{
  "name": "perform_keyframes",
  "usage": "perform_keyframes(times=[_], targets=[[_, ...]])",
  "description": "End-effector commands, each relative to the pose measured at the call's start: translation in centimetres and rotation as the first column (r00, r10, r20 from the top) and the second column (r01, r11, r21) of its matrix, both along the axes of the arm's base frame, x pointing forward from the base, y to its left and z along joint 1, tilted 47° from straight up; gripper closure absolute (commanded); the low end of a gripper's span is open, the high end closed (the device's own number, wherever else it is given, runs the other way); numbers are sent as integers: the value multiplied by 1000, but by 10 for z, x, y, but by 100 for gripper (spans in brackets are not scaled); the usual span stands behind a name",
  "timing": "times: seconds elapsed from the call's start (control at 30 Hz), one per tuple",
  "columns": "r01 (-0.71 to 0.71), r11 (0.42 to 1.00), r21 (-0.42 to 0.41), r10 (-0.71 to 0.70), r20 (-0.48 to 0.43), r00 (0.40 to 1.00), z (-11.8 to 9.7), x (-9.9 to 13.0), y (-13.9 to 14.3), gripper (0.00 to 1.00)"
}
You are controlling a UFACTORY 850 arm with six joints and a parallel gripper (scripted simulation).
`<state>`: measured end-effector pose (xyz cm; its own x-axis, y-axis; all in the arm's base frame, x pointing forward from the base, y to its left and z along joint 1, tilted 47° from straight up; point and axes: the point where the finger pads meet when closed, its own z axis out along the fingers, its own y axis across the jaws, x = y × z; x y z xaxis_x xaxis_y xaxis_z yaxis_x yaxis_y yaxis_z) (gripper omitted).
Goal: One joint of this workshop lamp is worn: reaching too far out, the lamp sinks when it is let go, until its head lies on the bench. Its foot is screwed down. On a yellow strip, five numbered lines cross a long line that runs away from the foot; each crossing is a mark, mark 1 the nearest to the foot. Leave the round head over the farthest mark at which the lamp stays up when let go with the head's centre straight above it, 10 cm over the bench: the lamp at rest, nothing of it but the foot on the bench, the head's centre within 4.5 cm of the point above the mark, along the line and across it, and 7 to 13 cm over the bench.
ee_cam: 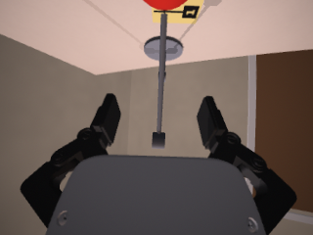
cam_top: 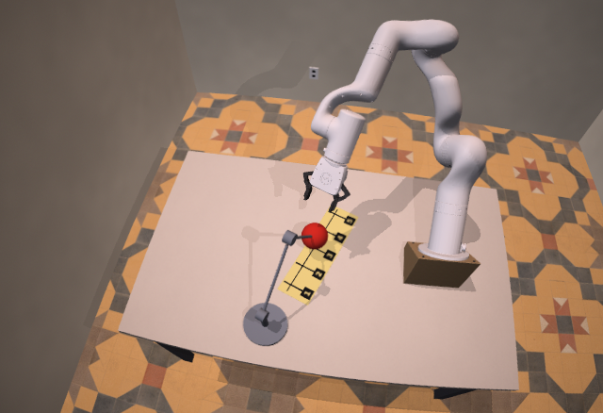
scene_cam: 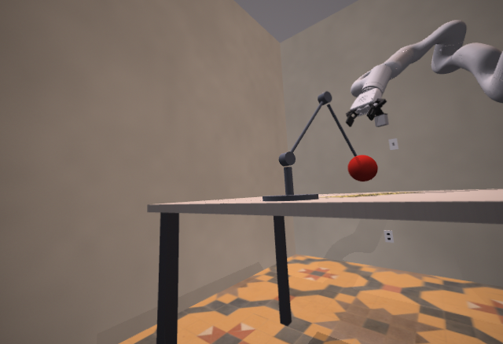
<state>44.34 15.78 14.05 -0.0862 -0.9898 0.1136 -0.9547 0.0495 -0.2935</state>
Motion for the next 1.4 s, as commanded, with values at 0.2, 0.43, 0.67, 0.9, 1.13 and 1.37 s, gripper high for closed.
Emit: perform_keyframes(times=[0.2,0.43,0.67,0.9,1.13,1.37], targets=[[-1,1000,1,1,1,1000,0,1,1,0],[-1,1000,1,1,1,1000,0,1,1,0],[-1,1000,1,1,1,1000,0,1,1,0],[-1,1000,1,1,1,1000,0,1,1,0],[-1,1000,1,1,1,1000,0,1,1,0],[15,999,-52,-16,-9,1000,-4,2,7,0]])
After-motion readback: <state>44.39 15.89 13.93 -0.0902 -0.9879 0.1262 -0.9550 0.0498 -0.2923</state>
